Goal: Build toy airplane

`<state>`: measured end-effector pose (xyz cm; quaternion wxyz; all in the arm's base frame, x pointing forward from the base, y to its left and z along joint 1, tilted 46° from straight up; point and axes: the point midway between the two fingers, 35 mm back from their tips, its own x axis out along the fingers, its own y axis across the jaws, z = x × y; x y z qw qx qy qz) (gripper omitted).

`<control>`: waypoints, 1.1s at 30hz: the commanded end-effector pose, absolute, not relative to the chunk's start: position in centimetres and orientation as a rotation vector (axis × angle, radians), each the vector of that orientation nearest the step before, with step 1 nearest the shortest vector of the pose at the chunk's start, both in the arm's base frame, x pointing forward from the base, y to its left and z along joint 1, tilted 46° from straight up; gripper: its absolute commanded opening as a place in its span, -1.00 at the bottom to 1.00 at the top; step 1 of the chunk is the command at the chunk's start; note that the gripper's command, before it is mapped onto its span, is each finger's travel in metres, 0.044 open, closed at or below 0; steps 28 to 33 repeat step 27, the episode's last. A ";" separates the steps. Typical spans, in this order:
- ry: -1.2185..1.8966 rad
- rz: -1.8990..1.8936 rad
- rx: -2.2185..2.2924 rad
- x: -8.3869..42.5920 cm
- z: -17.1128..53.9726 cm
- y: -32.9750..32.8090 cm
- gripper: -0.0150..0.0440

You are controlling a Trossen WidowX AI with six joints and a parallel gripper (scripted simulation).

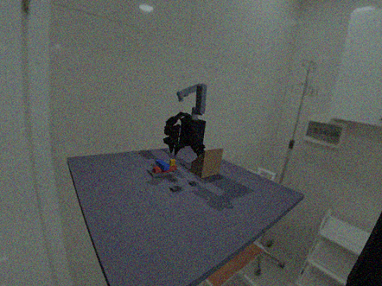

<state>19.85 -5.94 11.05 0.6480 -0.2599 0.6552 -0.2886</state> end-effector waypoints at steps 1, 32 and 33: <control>1.494 -0.667 -0.588 19.8 12.3 -4.8 0.39; 1.494 -0.667 -0.588 20.0 12.2 -4.8 0.39; 1.494 -0.667 -0.588 20.0 12.2 -4.8 0.39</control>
